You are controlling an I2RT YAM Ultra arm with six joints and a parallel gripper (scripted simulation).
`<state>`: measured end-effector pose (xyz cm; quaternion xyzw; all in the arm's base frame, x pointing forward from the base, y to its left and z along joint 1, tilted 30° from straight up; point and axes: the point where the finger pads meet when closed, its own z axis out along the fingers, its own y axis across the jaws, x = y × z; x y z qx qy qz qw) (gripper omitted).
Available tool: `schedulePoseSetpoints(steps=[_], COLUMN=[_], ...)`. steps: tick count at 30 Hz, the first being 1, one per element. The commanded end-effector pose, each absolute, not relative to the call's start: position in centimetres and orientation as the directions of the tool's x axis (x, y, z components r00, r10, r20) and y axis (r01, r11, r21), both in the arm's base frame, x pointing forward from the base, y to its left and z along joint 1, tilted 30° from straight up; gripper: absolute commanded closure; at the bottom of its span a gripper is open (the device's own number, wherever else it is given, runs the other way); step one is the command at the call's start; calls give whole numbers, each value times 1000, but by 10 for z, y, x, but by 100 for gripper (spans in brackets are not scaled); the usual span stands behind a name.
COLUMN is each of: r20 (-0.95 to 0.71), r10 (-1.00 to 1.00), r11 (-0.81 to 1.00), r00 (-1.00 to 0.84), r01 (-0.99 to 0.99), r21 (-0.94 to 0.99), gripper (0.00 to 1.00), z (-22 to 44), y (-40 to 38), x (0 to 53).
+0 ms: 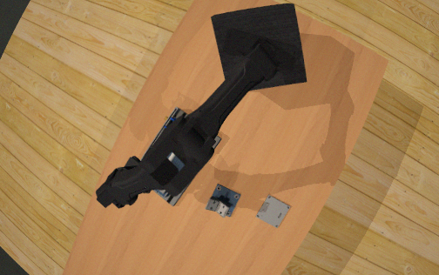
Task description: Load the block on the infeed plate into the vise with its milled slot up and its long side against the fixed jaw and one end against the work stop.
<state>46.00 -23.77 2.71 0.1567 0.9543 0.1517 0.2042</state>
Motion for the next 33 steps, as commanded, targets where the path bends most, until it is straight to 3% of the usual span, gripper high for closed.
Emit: schedulePoseSetpoints(steps=[1, 33], r20=[-408, -393], r10=[360, 367], r11=[916, 911], r00=[-839, -843], r01=[234, 240], r21=[326, 335], gripper=[100, 100], z=[51, 27], y=[-253, -246], x=[469, 473])
